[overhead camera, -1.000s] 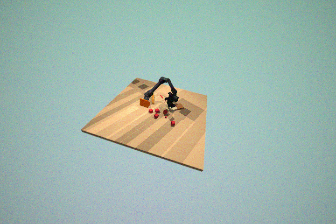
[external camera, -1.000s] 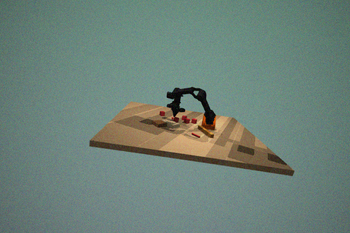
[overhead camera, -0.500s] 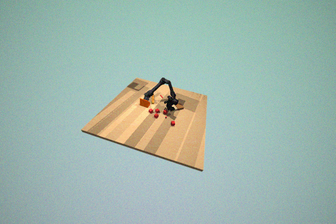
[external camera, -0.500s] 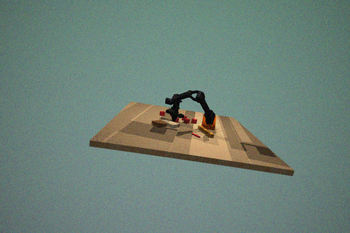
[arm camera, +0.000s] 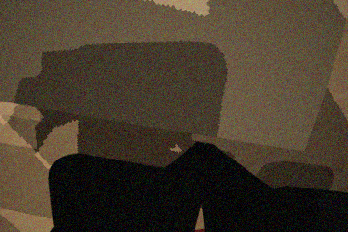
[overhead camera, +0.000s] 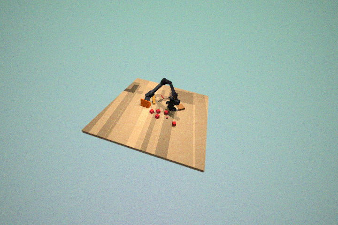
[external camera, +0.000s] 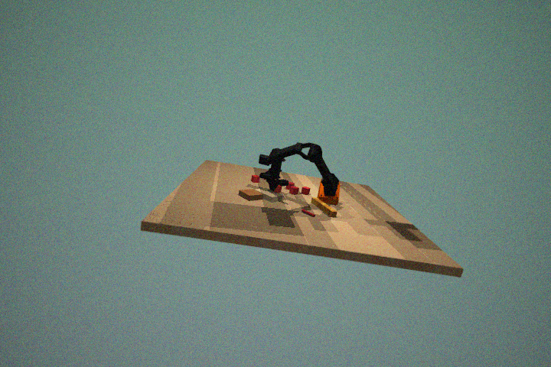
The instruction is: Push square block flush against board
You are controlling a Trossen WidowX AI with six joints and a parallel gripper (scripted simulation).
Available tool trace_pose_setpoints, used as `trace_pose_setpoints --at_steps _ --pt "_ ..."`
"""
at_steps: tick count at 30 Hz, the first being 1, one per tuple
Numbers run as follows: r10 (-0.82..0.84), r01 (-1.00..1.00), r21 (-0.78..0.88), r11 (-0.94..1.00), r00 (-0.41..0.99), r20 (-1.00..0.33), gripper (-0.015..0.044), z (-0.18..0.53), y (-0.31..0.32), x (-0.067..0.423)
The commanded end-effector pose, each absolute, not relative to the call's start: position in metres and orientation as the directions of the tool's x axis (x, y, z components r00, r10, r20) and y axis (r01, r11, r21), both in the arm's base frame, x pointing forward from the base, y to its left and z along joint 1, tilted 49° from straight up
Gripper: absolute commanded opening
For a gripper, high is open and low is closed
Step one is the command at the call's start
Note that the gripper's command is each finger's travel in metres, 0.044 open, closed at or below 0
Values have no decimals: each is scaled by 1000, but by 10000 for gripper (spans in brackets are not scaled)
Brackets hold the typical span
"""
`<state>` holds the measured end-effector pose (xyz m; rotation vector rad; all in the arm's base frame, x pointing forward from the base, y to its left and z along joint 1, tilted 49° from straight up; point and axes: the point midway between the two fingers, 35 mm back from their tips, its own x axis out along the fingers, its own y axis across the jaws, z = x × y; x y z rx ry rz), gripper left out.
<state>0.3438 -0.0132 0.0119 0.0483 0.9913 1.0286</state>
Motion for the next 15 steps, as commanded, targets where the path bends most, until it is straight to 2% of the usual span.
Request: trace_pose_setpoints --at_steps 1,15 --pt "736 -689 468 553 142 -661 0 14 -11 346" --pt "736 -689 468 554 142 -662 0 19 -8 353"
